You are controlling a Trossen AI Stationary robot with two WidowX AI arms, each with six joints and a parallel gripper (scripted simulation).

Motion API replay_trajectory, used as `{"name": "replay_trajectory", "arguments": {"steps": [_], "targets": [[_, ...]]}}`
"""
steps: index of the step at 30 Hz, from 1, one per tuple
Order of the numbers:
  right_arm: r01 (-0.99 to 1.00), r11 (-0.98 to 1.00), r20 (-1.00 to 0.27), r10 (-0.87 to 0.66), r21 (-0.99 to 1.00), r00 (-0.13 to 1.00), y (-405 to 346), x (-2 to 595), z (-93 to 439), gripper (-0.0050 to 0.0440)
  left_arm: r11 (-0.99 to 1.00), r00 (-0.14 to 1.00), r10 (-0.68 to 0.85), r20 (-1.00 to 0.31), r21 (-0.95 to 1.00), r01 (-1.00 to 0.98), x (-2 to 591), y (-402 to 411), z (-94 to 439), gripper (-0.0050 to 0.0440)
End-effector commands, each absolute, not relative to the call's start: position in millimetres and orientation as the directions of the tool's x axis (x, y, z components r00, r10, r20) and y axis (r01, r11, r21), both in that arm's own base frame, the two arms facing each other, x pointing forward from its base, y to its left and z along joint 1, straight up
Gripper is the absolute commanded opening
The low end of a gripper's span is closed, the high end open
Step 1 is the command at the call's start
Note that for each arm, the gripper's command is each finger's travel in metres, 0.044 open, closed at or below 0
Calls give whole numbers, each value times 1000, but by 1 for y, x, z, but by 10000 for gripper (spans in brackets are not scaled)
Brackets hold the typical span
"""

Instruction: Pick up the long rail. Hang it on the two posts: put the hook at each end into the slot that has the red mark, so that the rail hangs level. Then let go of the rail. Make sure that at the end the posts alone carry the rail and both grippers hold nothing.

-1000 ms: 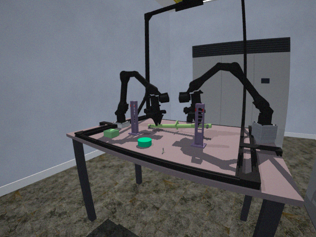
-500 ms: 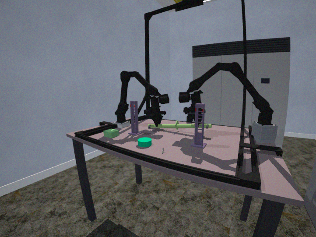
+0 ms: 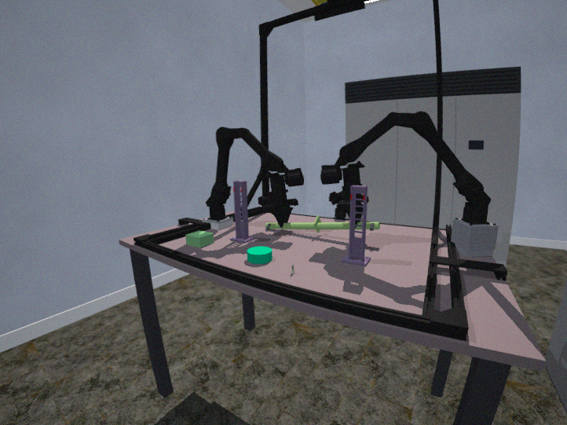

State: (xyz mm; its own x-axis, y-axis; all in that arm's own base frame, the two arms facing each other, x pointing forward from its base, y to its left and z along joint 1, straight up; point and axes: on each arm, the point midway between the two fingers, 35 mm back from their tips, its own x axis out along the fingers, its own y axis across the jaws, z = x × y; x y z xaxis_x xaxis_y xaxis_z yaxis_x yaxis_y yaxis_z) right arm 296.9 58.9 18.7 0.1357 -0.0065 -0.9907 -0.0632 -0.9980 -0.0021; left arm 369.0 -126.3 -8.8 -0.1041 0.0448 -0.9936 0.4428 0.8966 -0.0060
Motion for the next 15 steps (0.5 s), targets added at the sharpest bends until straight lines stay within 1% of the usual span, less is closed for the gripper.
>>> {"name": "replay_trajectory", "arguments": {"steps": [1,9,15], "targets": [[-58,-998,-992,-5,-2,123,59,295,14,0,898,-97,46,-994,-1,440,371,-126,-8,0],[-58,-998,-993,-5,-2,122,59,295,15,0,898,-96,46,-994,-1,440,371,-126,-8,0],[-62,-998,-997,-3,-2,80,58,295,31,0,896,-57,24,-998,-3,443,371,-125,-7,0]]}}
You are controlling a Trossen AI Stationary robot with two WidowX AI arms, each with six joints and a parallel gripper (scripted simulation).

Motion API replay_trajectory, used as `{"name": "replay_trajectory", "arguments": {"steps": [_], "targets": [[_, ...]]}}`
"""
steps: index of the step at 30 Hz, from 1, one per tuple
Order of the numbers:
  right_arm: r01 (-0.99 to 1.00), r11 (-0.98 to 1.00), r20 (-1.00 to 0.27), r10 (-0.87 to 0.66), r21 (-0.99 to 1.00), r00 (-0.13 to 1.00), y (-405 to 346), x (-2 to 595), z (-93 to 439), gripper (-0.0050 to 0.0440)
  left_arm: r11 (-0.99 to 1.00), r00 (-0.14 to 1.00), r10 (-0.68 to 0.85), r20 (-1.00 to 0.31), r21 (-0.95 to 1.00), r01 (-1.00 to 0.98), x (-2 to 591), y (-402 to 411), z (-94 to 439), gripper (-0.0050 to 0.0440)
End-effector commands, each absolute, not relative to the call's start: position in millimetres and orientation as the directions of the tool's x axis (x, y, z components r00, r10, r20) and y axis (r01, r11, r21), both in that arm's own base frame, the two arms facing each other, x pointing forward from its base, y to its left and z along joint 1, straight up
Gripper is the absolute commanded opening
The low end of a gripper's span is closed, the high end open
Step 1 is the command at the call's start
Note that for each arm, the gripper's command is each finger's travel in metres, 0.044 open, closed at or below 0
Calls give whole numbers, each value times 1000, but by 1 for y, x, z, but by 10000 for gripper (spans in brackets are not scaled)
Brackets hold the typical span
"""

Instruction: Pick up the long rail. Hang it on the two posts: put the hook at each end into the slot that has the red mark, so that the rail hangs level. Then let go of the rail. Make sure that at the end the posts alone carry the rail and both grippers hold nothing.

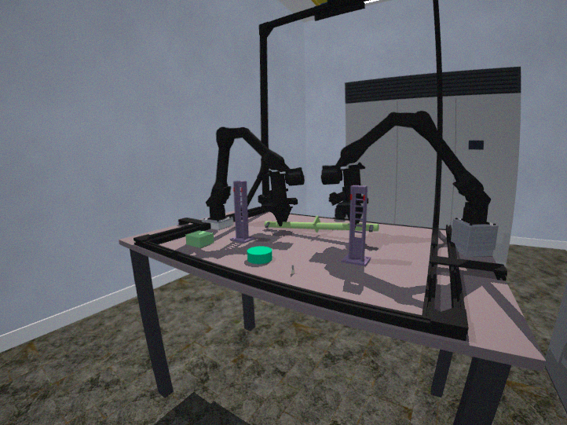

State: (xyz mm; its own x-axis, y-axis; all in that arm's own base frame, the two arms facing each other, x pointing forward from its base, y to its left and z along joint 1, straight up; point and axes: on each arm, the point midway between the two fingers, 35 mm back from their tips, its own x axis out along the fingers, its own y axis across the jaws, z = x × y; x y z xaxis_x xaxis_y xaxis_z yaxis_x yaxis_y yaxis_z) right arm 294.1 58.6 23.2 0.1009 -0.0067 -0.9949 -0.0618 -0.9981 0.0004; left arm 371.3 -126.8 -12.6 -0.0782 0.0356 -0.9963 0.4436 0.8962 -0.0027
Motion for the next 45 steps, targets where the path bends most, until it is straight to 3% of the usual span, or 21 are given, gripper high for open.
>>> {"name": "replay_trajectory", "arguments": {"steps": [1,11,45], "targets": [[-62,-998,-997,-3,-2,80,58,295,31,0,896,-57,24,-998,-3,443,371,-125,-7,0],[-69,-998,-1000,2,-3,21,57,293,57,0,894,-1,-5,-1000,-4,448,371,-123,-4,0],[-67,-998,-1000,1,-2,16,57,293,39,0,894,-1,-4,-1000,-3,448,373,-124,-23,0]]}}
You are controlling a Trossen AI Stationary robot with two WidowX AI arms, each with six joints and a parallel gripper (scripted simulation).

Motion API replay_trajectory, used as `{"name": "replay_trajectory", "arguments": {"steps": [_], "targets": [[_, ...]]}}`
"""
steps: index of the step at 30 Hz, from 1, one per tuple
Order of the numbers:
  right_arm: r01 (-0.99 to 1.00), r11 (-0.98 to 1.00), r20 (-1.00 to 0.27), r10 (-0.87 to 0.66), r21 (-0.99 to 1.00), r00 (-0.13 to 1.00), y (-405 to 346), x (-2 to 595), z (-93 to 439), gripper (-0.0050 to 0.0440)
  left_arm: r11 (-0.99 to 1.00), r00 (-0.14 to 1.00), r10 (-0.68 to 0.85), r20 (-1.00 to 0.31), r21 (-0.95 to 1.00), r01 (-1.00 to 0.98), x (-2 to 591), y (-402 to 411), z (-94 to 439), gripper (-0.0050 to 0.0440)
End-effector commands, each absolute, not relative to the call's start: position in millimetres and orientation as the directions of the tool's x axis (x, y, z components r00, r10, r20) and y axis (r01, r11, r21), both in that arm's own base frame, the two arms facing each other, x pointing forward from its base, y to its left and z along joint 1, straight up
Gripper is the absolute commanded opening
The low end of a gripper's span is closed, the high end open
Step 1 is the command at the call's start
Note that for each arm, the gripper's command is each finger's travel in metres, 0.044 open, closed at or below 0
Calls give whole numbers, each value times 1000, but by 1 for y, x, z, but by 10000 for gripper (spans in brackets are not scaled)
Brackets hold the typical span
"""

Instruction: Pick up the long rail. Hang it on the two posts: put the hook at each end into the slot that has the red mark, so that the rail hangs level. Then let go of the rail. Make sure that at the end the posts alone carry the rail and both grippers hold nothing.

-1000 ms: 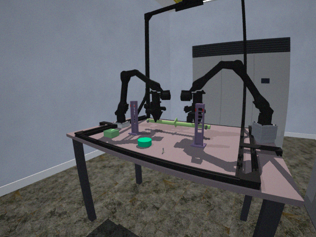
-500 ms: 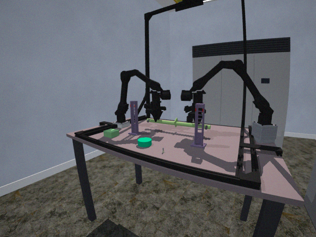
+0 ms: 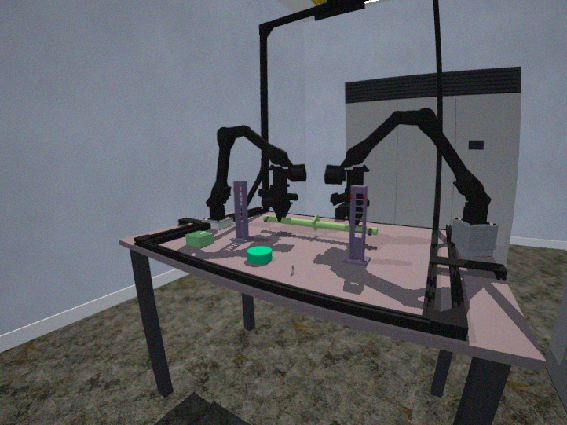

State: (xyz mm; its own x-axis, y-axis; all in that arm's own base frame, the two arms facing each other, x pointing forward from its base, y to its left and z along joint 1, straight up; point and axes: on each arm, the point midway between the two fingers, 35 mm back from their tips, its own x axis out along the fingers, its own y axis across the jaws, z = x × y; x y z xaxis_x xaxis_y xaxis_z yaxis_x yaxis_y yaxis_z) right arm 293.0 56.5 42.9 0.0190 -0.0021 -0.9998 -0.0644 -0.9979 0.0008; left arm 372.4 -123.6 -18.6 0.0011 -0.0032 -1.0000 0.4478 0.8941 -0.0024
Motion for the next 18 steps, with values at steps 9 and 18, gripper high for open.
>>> {"name": "replay_trajectory", "arguments": {"steps": [9,18], "targets": [[-66,-998,-1000,1,-2,13,57,294,32,0,894,0,-3,-1000,-3,448,373,-124,-30,0],[-65,-998,-1000,1,-1,9,57,294,24,0,894,0,-2,-1000,-2,448,373,-124,-38,0]]}}
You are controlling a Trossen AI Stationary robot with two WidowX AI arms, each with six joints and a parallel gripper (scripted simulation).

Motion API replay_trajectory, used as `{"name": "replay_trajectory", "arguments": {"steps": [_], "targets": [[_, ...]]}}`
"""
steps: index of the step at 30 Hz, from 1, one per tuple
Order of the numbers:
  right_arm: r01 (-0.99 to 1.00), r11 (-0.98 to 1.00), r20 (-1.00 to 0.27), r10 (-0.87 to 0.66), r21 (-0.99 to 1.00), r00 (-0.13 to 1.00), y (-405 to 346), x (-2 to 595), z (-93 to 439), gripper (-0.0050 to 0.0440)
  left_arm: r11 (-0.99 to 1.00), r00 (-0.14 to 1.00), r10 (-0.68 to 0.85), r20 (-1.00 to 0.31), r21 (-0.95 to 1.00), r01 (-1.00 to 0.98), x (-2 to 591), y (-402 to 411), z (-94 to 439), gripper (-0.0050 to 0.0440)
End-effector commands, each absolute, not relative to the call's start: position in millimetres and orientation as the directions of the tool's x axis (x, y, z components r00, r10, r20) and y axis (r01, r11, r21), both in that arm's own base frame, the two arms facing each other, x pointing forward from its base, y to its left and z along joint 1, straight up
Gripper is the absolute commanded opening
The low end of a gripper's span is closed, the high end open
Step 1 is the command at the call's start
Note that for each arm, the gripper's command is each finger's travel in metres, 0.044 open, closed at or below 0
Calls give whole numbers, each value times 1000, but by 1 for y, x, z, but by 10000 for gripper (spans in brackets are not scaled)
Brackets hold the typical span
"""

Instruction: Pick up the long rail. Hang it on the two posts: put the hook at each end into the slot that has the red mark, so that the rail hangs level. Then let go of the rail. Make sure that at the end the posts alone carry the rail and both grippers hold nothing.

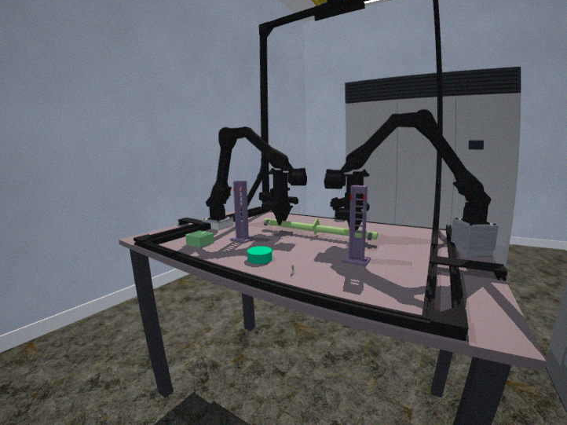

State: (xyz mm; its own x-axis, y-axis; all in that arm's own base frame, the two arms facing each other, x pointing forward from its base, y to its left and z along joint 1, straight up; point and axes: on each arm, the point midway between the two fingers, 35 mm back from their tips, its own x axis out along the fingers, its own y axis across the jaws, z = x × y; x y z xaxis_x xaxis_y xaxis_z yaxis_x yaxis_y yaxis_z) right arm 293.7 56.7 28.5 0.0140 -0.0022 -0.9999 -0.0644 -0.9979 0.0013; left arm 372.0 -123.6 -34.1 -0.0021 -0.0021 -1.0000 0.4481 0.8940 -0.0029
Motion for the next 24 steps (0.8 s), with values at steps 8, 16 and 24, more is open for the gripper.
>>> {"name": "replay_trajectory", "arguments": {"steps": [8,16,24], "targets": [[-65,-998,-1000,1,-1,7,57,294,18,0,894,0,-1,-1000,-1,448,373,-124,-44,0],[-64,-998,-1000,-3,2,13,57,294,24,168,894,-3,-1,-1000,-2,448,372,-124,-39,168],[-64,-998,-1000,-3,2,13,57,294,24,312,894,-3,-1,-1000,-2,448,372,-124,-39,312]]}}
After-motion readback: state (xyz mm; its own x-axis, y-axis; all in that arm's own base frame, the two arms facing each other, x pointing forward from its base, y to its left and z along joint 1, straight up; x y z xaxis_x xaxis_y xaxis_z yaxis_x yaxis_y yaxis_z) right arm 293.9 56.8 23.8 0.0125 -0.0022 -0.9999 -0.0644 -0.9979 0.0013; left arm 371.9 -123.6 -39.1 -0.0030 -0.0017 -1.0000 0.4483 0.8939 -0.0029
